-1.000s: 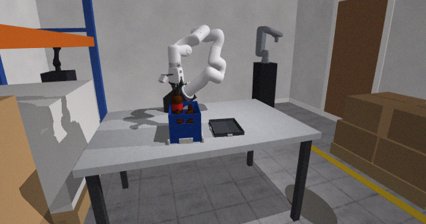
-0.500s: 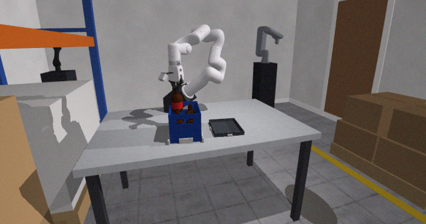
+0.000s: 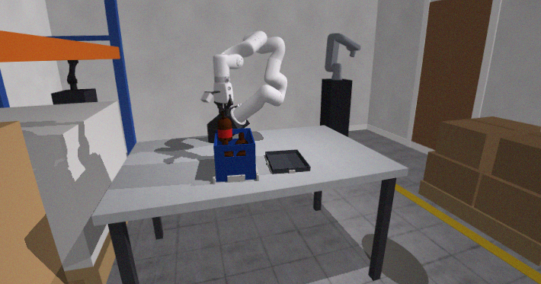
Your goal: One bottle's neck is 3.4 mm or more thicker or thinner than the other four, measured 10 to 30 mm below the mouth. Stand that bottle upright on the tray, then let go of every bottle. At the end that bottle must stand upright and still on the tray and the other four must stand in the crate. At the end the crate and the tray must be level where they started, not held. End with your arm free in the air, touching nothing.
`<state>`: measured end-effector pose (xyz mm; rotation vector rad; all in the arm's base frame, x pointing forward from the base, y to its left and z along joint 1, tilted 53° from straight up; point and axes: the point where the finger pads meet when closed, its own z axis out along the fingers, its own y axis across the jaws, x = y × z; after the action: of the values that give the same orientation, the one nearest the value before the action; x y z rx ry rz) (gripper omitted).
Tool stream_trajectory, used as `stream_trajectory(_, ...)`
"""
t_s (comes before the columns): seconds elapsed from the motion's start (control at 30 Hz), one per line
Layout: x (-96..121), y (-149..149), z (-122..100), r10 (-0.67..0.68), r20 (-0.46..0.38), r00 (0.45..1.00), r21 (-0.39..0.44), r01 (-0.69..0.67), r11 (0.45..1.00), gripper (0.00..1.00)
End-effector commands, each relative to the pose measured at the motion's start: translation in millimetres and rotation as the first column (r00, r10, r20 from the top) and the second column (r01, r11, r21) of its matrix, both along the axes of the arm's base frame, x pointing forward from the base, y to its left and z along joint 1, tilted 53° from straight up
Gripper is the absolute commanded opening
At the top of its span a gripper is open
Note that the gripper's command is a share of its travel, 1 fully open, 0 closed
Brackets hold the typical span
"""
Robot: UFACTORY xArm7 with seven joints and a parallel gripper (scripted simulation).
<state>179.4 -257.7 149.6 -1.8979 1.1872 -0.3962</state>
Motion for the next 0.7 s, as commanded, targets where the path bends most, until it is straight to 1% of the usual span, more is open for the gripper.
stream_trajectory(0.0,-0.5,-1.8,0.5,-0.003,0.000,1.000,-0.002,0.003,1.000,0.00)
stream_trajectory(0.67,-3.4,-4.0,3.3,-0.003,0.000,1.000,-0.002,0.003,1.000,0.00)
